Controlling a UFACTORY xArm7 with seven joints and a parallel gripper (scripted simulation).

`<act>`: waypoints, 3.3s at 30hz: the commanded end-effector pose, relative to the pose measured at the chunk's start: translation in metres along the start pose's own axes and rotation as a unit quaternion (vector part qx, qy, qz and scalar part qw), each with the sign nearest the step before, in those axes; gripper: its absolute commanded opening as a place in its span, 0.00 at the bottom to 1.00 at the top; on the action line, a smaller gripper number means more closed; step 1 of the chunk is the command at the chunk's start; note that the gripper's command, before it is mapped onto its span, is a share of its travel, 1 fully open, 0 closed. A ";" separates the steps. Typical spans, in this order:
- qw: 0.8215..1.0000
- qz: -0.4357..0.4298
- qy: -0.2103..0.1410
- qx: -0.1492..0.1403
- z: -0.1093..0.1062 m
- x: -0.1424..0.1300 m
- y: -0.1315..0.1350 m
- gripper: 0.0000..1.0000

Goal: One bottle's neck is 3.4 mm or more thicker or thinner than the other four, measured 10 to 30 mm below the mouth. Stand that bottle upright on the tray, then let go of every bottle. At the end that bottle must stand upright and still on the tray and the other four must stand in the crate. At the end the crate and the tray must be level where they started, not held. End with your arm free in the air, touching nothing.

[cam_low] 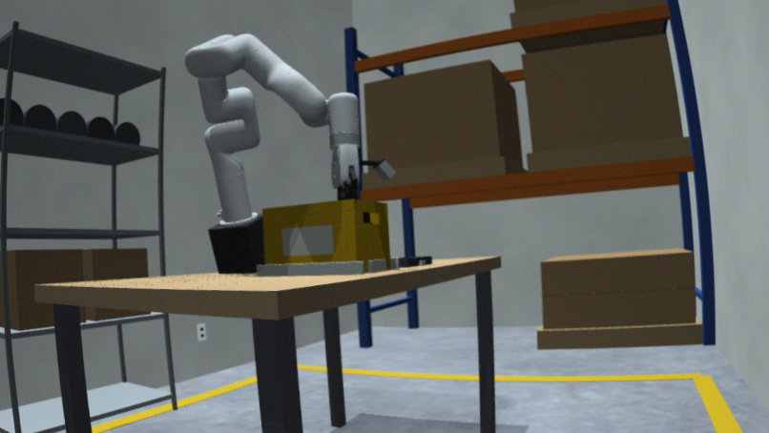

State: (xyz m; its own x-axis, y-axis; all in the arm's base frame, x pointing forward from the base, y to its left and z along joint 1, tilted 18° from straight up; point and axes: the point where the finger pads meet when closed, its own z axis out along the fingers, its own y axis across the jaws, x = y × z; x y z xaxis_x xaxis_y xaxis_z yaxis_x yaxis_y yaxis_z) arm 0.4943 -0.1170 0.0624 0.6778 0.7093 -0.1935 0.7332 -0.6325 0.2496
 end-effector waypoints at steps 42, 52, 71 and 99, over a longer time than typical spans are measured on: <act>1.000 0.000 0.001 -0.002 0.001 0.001 0.001 0.00; 1.000 0.000 0.001 -0.002 0.001 0.001 0.001 0.00; 1.000 0.000 0.001 -0.002 0.001 0.001 0.001 0.65; 1.000 0.000 0.001 -0.002 0.001 0.001 0.001 0.65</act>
State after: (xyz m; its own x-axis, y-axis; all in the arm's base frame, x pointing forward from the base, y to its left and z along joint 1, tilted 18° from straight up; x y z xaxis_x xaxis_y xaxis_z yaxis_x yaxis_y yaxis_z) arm 0.4945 -0.1180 0.0594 0.6778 0.7094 -0.1935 0.7332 -0.6324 0.2498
